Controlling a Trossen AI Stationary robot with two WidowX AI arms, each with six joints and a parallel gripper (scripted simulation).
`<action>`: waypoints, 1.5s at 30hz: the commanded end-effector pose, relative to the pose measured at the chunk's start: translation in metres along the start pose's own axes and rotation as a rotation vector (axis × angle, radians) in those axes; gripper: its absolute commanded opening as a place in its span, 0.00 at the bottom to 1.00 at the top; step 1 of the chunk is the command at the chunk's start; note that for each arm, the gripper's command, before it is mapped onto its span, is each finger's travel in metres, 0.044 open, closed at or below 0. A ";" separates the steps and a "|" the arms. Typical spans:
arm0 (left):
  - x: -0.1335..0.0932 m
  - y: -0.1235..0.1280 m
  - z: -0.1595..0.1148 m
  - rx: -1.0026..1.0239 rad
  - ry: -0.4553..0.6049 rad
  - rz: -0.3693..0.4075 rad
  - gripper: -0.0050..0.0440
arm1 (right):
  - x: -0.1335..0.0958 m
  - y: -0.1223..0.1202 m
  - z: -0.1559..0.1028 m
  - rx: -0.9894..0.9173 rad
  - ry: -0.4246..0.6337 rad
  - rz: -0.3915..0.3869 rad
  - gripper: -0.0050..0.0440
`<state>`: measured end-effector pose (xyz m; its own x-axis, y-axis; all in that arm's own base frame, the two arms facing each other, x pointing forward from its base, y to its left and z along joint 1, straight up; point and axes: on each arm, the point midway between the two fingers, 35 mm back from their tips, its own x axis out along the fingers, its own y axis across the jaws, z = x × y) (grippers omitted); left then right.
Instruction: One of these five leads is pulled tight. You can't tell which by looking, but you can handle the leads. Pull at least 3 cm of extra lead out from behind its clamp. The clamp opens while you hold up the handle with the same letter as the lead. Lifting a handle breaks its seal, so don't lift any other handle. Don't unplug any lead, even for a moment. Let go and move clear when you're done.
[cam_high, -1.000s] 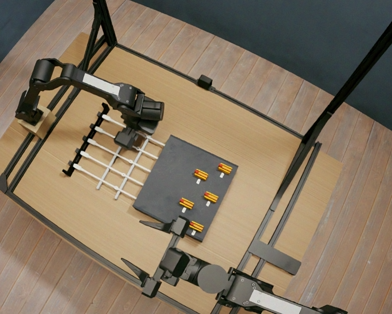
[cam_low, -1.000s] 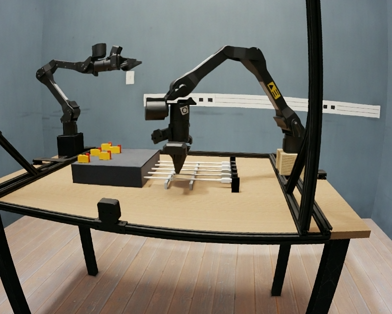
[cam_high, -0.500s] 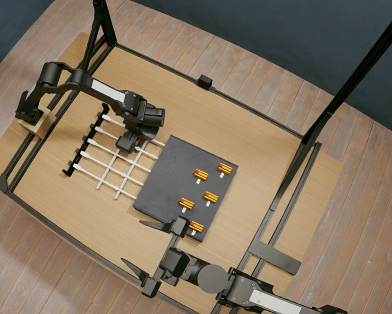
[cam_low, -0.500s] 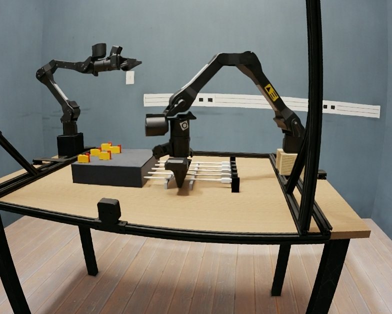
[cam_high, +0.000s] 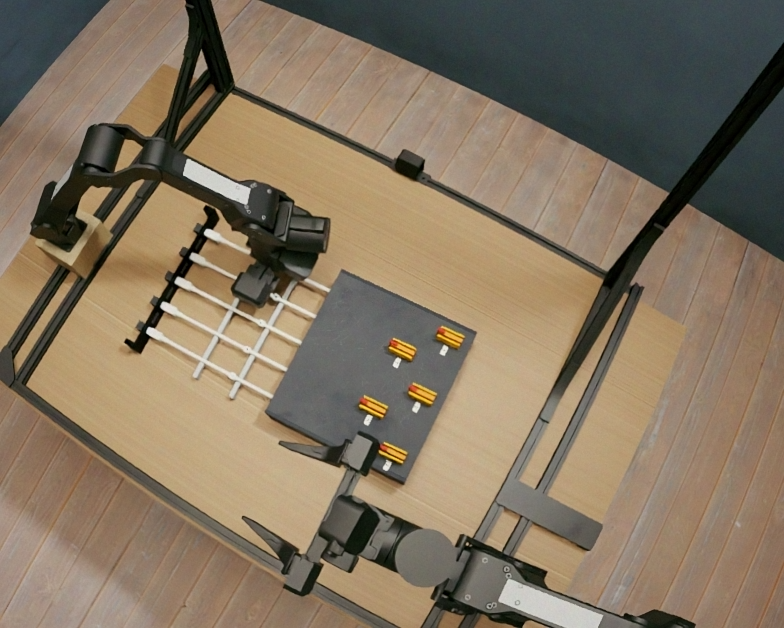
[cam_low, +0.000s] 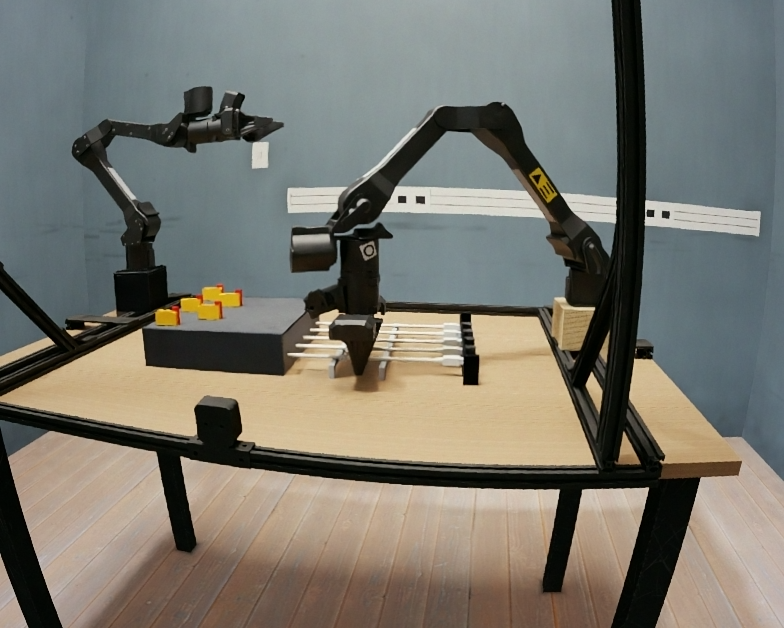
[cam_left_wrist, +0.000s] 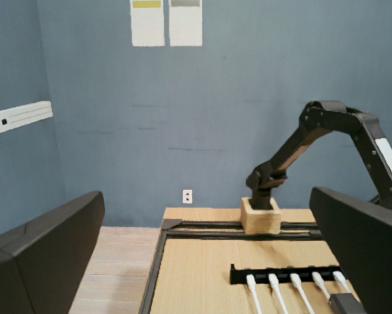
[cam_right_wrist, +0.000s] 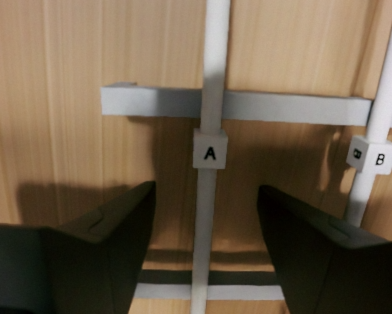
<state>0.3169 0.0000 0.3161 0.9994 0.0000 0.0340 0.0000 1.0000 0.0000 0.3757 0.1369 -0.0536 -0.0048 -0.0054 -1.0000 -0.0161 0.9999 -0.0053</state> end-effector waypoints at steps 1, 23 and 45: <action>-0.001 0.000 0.007 0.000 -0.016 0.000 1.00 | -0.001 0.002 0.002 -0.001 -0.005 0.005 0.53; -0.001 0.000 0.007 0.000 -0.016 0.000 1.00 | -0.001 0.002 0.002 -0.001 -0.005 0.005 0.53; -0.001 0.000 0.007 0.000 -0.016 0.000 1.00 | -0.008 0.002 0.005 0.000 -0.024 0.008 0.00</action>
<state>0.3169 0.0000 0.3161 0.9994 0.0000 0.0339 0.0000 1.0000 0.0000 0.3756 0.1370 -0.0538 -0.0054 -0.0051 -1.0000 -0.0161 0.9999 -0.0050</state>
